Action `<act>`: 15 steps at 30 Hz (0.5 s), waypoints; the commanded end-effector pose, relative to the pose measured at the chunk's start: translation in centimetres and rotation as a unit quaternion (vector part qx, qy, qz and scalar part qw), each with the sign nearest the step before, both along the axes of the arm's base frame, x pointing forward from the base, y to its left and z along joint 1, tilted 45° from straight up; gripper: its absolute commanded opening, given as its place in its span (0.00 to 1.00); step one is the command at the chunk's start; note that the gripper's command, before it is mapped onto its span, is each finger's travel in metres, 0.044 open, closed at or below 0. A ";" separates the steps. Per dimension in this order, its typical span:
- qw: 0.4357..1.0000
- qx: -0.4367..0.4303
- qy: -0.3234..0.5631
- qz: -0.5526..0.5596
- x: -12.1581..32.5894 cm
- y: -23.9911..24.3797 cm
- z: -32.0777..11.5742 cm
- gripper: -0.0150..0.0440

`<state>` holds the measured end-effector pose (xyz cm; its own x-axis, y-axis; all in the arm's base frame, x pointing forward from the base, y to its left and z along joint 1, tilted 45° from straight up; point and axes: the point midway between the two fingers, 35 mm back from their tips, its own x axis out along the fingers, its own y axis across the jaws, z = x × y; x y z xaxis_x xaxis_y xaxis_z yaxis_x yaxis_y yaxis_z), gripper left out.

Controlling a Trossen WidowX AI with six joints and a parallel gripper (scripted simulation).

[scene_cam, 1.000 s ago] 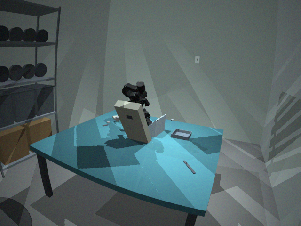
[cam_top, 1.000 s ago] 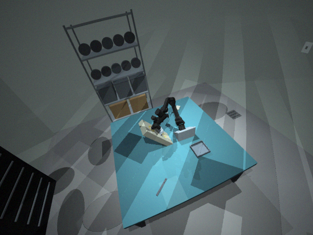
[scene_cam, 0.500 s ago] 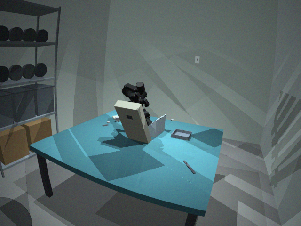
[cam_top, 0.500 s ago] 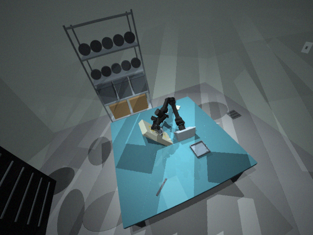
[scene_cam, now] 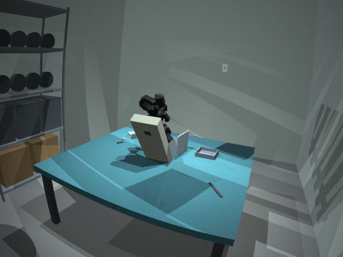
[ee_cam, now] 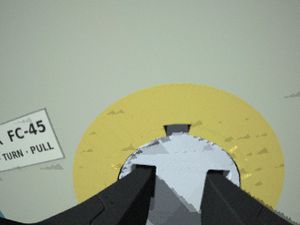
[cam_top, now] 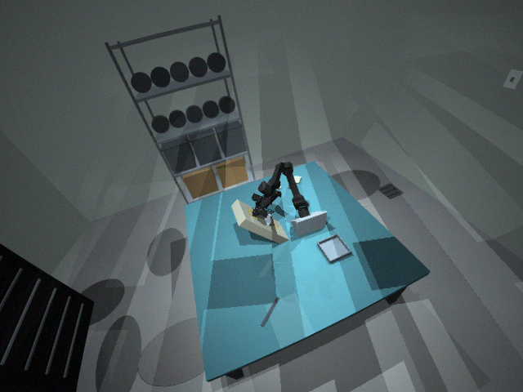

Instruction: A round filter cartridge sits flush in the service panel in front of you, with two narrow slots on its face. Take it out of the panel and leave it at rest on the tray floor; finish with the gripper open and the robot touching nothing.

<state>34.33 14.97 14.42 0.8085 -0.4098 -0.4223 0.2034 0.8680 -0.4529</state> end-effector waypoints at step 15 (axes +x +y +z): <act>0.997 0.058 -0.025 -0.032 0.3 -0.3 -0.3 0.25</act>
<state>34.31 14.93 14.44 0.8081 -0.4115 -0.4216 0.2348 0.8813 -0.4102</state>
